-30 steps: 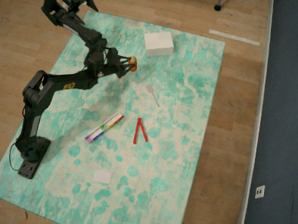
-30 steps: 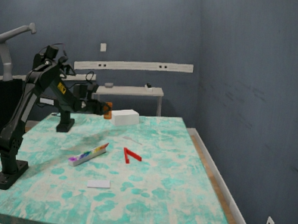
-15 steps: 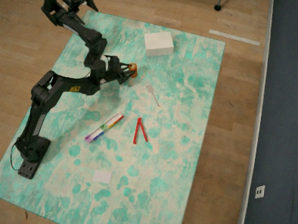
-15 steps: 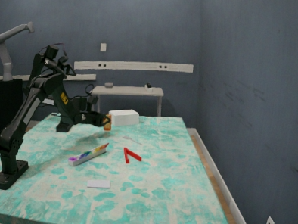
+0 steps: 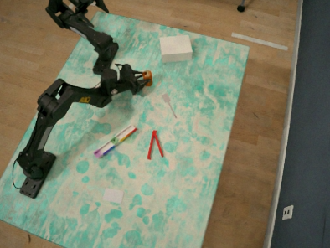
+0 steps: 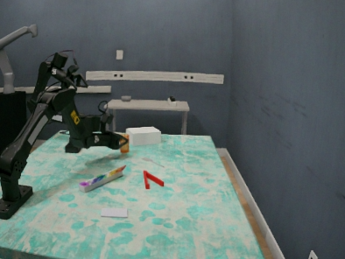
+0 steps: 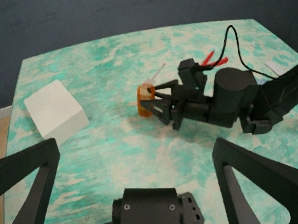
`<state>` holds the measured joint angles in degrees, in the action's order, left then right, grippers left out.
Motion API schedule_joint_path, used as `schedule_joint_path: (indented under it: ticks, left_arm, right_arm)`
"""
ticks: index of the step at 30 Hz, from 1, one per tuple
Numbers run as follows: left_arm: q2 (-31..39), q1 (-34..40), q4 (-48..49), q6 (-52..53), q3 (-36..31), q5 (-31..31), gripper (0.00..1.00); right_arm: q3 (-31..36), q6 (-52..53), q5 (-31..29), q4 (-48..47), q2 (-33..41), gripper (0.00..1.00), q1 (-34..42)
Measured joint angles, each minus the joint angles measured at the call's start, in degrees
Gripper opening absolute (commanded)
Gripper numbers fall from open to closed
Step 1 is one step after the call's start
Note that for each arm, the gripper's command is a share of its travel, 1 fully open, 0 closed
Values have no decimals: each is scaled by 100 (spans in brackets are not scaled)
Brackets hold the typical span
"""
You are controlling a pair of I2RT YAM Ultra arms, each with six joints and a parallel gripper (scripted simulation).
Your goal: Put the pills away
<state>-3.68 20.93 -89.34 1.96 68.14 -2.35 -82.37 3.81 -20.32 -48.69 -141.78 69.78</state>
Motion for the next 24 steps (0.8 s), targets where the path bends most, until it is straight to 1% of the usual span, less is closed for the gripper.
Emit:
schedule_joint_path:
  ticks: [24]
  left_arm:
    - [0, 0, 0, 0, 0, 0, 100]
  right_arm:
    - [57, -4, 0, -326, -225, 36, 0]
